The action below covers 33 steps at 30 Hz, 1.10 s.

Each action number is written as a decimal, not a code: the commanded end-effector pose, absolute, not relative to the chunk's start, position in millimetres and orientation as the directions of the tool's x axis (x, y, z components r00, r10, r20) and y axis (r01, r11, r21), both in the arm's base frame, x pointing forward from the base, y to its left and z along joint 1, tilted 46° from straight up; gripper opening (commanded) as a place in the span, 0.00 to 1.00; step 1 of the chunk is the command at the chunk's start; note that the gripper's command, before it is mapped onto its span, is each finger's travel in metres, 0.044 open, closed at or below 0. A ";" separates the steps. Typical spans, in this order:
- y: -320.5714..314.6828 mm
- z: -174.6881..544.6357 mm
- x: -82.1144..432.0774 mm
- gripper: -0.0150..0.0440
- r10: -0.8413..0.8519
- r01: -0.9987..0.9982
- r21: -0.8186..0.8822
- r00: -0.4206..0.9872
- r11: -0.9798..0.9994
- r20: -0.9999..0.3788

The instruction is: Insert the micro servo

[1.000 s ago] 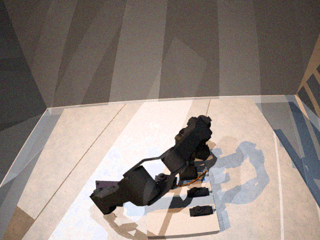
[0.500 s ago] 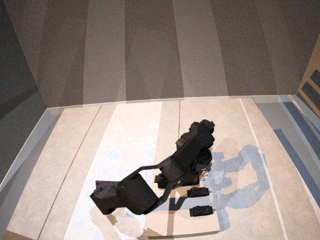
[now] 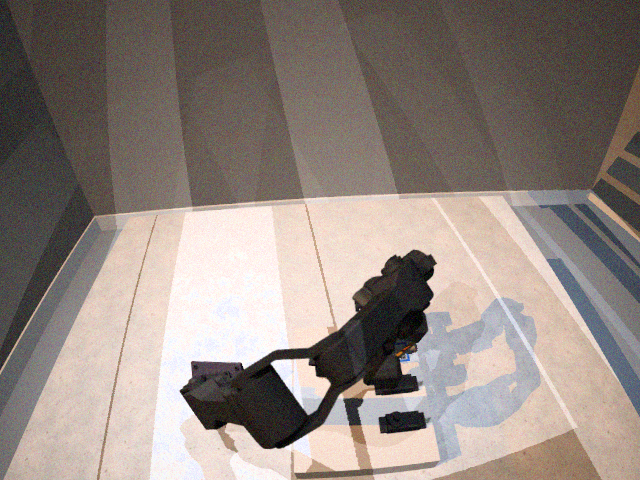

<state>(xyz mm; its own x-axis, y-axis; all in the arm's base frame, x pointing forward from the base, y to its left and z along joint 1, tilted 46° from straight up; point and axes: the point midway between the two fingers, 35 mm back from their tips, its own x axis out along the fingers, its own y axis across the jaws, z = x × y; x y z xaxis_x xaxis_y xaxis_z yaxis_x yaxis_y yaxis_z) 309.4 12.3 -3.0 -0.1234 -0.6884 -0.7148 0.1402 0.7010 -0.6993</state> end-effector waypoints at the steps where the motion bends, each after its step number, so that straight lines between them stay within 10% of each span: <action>1: 5.7 2.0 306.8 0.25 -0.692 0.134 -0.704 -0.128 0.698 -0.710; 33: 1.1 34.3 304.1 0.25 -0.690 0.133 -0.701 -0.128 0.700 -0.713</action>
<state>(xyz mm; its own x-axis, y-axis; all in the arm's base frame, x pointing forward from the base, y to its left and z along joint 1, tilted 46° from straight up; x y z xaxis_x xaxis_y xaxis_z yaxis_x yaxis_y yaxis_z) 301.1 -9.3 24.9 -0.1314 -0.6923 -0.7096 0.1300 0.6976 -0.7046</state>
